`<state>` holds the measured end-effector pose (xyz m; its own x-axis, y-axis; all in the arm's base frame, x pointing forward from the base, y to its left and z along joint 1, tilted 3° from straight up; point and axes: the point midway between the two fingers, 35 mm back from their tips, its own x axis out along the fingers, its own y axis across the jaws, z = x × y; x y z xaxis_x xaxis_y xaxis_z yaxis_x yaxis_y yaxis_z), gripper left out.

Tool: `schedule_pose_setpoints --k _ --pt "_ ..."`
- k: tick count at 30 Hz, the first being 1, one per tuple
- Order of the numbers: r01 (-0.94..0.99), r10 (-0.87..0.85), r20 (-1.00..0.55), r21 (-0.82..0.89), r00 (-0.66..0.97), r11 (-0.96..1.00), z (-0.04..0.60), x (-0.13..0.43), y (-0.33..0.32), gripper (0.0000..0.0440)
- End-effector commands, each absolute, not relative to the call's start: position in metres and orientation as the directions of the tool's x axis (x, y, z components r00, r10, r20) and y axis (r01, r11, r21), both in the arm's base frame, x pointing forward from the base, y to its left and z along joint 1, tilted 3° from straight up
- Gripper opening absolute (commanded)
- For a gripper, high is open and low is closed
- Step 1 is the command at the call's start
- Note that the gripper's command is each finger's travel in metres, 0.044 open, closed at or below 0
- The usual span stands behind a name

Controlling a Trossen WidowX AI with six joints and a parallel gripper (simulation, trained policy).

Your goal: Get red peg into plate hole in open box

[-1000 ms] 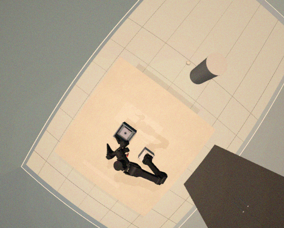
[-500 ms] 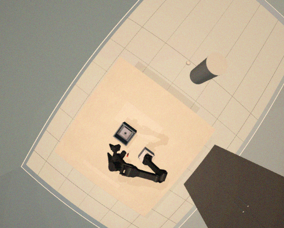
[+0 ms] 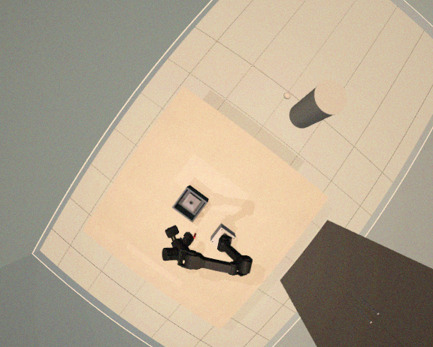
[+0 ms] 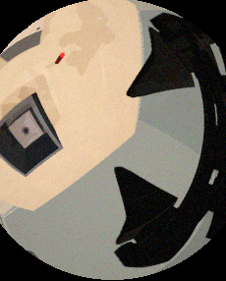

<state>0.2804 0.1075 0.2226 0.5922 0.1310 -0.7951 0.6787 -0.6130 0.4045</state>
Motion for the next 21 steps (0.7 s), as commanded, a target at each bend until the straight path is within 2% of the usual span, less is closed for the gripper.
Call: schedule_pose_setpoints --k 1,11,21 --pt "0.74 0.143 -0.832 0.382 0.536 -0.553 0.208 0.272 0.114 0.044" --pt "0.898 0.142 -0.929 0.277 0.341 -0.341 0.162 0.245 0.126 0.044" --pt "0.979 0.107 -0.982 0.141 0.157 -0.145 0.124 0.218 0.129 0.044"
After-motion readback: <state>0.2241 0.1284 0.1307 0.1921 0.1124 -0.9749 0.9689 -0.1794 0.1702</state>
